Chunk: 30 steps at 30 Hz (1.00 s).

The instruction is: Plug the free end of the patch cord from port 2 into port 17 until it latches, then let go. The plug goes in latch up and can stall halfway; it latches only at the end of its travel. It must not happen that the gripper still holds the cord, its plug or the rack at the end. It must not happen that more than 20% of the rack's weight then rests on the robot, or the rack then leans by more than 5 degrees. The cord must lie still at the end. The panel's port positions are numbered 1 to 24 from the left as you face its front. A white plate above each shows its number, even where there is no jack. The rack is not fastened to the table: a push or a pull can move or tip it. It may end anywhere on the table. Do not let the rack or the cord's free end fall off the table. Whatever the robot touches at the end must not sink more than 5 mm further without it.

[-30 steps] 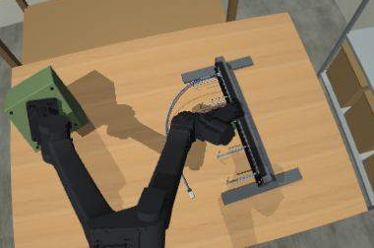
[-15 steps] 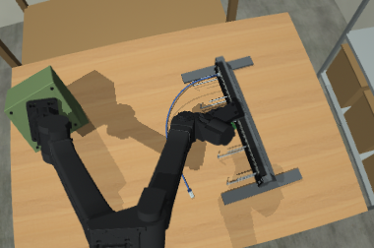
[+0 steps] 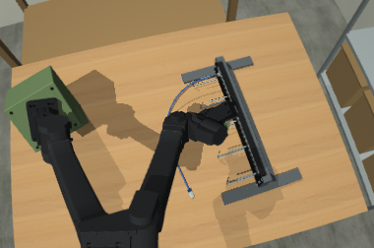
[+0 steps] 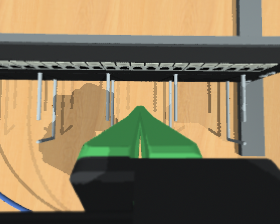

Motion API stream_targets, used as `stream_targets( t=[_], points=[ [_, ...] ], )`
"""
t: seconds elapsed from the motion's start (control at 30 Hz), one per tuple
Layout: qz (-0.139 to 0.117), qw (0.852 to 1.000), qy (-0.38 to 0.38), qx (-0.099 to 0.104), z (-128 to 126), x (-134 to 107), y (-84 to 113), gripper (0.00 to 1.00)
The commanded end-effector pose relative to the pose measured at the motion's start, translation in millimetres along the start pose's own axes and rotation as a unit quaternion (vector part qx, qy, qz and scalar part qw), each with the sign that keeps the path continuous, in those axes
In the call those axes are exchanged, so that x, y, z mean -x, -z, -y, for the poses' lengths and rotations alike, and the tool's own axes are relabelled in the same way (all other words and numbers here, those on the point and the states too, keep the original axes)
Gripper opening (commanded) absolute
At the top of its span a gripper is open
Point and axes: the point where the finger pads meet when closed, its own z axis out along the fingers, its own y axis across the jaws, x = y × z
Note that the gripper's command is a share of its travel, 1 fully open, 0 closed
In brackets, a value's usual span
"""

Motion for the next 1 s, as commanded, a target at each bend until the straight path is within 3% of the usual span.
stream_targets(
  t=[0.0, 0.2, 0.33, 0.6, 0.97],
  points=[
    [0.025, 1.000, -0.006, 0.000, 3.1, 21.6, 33.8, 0.00],
    [0.026, 1.000, -0.008, 0.002, 1.8, 20.6, 86.1, 0.00],
    [0.026, 1.000, -0.008, 0.002, 1.5, 19.4, 110.9, 0.00],
    [0.025, 1.000, -0.009, 0.002, 2.2, 17.5, 124.5, 0.00],
    [0.025, 1.000, -0.017, -0.007, 16.2, 20.4, 118.9, 0.00]
  ],
)
